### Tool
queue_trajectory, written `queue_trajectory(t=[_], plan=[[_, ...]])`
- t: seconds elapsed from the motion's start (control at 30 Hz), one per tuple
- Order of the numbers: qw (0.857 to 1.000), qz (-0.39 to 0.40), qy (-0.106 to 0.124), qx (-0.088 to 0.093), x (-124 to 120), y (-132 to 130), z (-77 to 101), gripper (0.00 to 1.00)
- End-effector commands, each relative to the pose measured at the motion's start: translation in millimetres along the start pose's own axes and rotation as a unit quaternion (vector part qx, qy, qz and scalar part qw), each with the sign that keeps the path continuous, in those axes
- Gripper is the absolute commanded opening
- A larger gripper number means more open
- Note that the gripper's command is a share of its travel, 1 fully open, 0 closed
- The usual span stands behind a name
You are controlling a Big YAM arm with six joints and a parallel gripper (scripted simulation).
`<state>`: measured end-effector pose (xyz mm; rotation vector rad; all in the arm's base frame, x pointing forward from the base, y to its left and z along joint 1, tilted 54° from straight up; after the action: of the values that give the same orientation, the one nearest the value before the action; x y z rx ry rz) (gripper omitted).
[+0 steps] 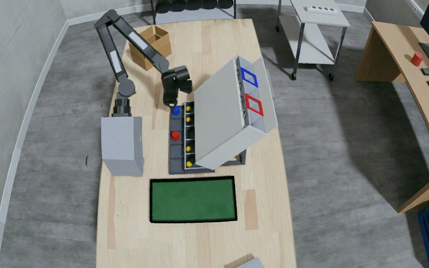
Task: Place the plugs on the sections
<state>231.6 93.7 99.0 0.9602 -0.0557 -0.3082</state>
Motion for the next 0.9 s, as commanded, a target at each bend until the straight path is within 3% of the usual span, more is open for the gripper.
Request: queue_trajectory(t=[0.0, 0.13, 0.87], plan=[[0.999, 0.042, 0.004, -0.006, 10.4, 8.7, 37.2, 0.59], [0.999, 0.042, 0.004, -0.006, 11.0, 9.2, 71.0, 0.59], [0.999, 0.033, 0.010, -0.010, 13.9, 10.6, 71.1, 0.59]])
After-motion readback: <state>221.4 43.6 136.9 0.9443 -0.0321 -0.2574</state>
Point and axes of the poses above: the point where the finger pads meet when closed, its own z axis back along the fingers, its own y axis across the jaws, x = y × z, the point moved 6 cm from there along z, back along the fingers, and after that the axes turned 8 degrees about -z, right-handed, at the moved point
